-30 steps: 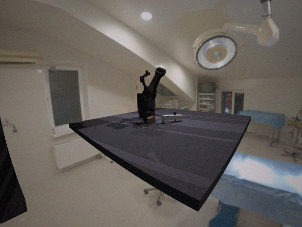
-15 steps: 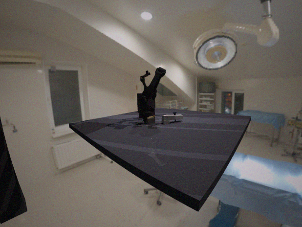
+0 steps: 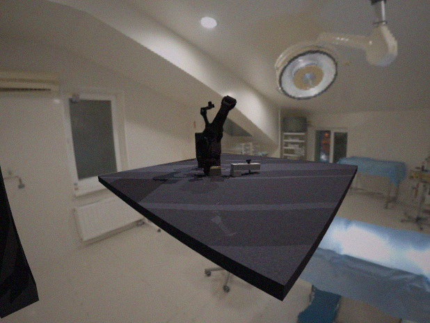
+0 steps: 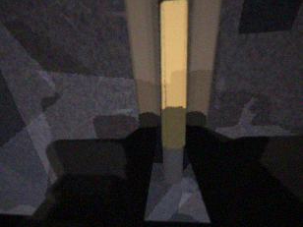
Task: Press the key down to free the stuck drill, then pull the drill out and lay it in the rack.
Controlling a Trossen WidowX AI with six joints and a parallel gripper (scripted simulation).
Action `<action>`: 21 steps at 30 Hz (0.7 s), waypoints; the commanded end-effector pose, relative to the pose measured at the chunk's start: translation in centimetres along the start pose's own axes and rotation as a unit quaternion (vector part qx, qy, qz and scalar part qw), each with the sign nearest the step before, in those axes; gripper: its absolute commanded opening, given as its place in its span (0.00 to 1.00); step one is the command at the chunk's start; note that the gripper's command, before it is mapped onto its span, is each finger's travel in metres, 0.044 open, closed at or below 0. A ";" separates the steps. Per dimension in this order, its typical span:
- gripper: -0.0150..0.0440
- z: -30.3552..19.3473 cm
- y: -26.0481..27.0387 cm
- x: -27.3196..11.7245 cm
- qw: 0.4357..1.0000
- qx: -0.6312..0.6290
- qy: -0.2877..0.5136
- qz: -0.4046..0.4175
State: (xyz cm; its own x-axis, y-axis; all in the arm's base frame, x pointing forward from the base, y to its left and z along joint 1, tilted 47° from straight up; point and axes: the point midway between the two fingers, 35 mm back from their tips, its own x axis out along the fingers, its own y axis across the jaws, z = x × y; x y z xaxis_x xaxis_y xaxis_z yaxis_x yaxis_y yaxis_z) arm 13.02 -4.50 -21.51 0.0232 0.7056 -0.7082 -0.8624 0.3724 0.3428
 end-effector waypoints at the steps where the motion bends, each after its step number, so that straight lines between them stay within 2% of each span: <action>1: 0.61 0.0 0.0 0.0 1.000 0.001 0.001 0.001; 10: 1.00 0.0 0.0 0.0 1.000 0.001 0.001 0.001; 21: 1.00 0.0 0.2 -4.6 1.000 -0.003 -0.008 0.003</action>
State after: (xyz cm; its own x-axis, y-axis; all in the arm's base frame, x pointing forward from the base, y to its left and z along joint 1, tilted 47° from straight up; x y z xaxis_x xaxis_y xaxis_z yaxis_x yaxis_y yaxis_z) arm 12.69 -6.54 -19.06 0.0262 0.7211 -0.6923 -0.8617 0.3673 0.3500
